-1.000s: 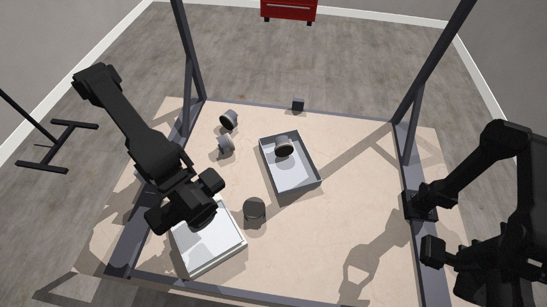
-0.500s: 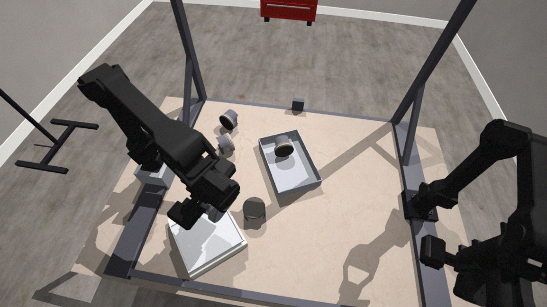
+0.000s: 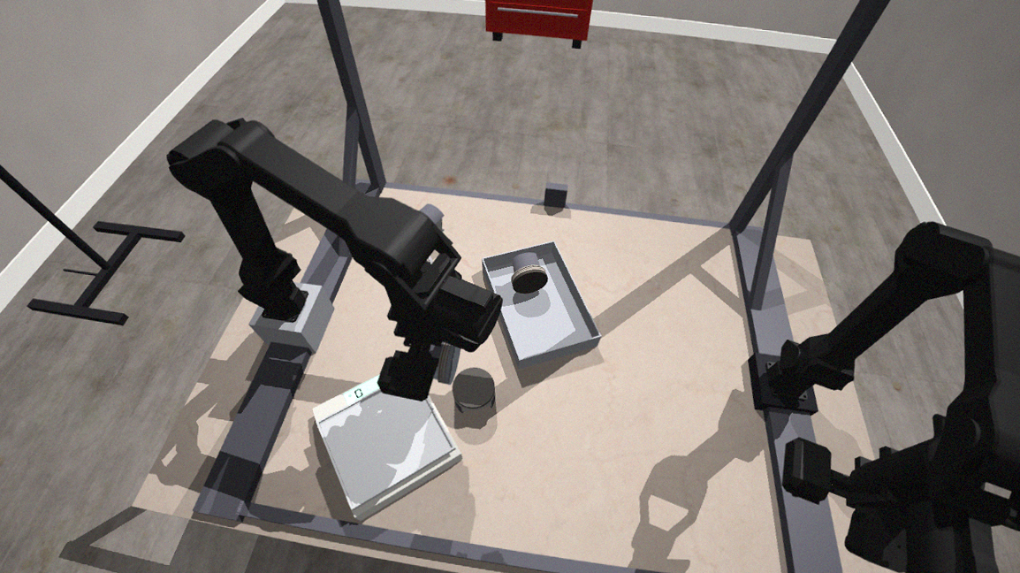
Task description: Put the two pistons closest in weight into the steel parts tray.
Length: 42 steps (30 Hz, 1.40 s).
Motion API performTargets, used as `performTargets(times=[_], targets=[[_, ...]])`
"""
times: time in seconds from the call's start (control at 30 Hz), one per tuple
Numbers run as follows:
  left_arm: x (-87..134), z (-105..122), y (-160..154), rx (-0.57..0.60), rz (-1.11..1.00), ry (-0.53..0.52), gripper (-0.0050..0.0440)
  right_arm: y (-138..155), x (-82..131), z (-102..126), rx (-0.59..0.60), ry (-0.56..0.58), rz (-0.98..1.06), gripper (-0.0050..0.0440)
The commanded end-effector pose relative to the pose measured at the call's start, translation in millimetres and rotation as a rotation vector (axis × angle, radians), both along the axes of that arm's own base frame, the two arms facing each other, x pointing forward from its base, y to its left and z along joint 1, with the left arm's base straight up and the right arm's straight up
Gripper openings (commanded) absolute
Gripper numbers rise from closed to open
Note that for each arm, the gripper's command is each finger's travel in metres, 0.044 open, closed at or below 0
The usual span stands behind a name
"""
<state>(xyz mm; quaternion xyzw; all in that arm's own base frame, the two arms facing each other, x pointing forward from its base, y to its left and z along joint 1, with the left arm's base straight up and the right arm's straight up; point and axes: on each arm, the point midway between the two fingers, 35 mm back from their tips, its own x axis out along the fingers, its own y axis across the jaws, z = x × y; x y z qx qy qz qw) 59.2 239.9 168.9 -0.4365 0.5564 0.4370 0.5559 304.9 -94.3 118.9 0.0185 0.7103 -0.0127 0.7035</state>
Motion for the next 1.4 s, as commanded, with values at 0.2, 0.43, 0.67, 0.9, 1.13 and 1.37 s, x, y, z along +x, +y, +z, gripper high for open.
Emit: performTargets(times=[0.2, 0.43, 0.67, 0.9, 1.13, 1.37], targets=[[0.8, 4.7, 3.8, 0.017, -0.002, -0.005, 0.0400, 31.6, 36.0, 11.3, -0.009, -0.038, 0.145, 0.0158], [0.8, 4.7, 3.8, 0.017, -0.002, -0.005, 0.0400, 57.5, 59.7, 11.5, -0.008, -0.039, 0.145, 0.0158], [0.8, 4.7, 3.8, 0.017, -0.002, -0.005, 0.0400, 79.7, 79.9, 11.7, -0.007, -0.040, 0.145, 0.0158], [0.8, 4.7, 3.8, 0.017, -0.002, -0.005, 0.0400, 101.9, 100.1, 12.0, -0.006, -0.040, 0.145, 0.0158], [0.8, 4.7, 3.8, 0.017, -0.002, -0.005, 0.0400, 127.8, 123.5, 12.3, -0.004, -0.041, 0.145, 0.0158], [0.8, 4.7, 3.8, 0.017, -0.002, -0.005, 0.0400, 141.0, 134.7, 12.1, 0.026, -0.047, 0.154, 0.0158]])
